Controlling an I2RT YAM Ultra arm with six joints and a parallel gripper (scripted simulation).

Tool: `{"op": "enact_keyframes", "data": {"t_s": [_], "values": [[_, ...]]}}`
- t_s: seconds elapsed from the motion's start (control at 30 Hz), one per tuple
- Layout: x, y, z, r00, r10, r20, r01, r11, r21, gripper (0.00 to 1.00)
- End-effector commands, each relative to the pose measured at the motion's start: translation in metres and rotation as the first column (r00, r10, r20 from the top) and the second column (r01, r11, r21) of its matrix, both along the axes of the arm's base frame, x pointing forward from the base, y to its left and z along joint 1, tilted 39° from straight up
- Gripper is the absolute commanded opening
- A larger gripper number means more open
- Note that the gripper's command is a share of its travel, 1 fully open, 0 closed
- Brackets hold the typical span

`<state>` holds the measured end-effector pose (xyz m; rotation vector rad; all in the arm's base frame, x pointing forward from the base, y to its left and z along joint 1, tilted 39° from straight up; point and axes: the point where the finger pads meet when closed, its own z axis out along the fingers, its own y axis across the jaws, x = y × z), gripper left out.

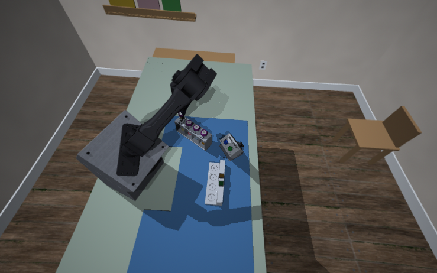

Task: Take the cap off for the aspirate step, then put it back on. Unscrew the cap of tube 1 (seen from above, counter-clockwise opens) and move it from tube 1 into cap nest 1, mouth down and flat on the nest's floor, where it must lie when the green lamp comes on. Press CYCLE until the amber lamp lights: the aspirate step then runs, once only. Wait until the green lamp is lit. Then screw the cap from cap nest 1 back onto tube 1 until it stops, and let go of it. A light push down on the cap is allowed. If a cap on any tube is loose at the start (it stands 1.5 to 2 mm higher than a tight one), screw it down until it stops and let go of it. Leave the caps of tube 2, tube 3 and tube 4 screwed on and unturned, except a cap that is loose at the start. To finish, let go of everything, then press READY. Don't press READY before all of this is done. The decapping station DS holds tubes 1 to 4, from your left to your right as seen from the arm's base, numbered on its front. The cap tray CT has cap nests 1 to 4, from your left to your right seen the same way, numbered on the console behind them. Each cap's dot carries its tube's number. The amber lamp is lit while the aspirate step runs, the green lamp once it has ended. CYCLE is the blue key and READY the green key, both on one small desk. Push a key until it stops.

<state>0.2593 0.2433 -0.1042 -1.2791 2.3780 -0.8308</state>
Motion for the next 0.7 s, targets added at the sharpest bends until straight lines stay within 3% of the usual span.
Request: {"op": "enact_keyframes", "data": {"t_s": [0.0, 0.07, 0.13, 0.23, 0.27, 0.33, 0.4, 0.5, 0.53, 0.6, 0.63, 0.67], "values": [[-0.007, 0.005, 0.008, 1.0, 0.007, 0.001, -0.007, 1.0, 0.001, 0.0], [-0.007, 0.005, 0.008, 1.0, 0.007, 0.001, -0.007, 1.0, 0.001, 0.0], [-0.002, -0.007, 0.017, 0.991, -0.125, 0.052, 0.12, 0.989, 0.091, 0.0], [0.007, -0.027, 0.031, 0.943, -0.317, 0.103, 0.287, 0.93, 0.228, 0.0], [0.007, -0.027, 0.031, 0.94, -0.325, 0.105, 0.295, 0.926, 0.234, 0.0], [0.012, -0.039, 0.04, 0.887, -0.445, 0.121, 0.388, 0.863, 0.323, 0.0], [0.012, -0.039, 0.04, 0.887, -0.445, 0.121, 0.388, 0.863, 0.323, 0.0], [0.021, -0.059, 0.054, 0.77, -0.627, 0.122, 0.512, 0.72, 0.469, 0.0], [0.021, -0.059, 0.054, 0.765, -0.632, 0.121, 0.515, 0.714, 0.474, 0.0], [0.026, -0.072, 0.063, 0.678, -0.728, 0.104, 0.568, 0.609, 0.554, 0.0], [0.026, -0.072, 0.063, 0.67, -0.736, 0.102, 0.571, 0.598, 0.562, 0.0], [0.029, -0.078, 0.068, 0.618, -0.782, 0.088, 0.591, 0.535, 0.603, 0.0]]}}
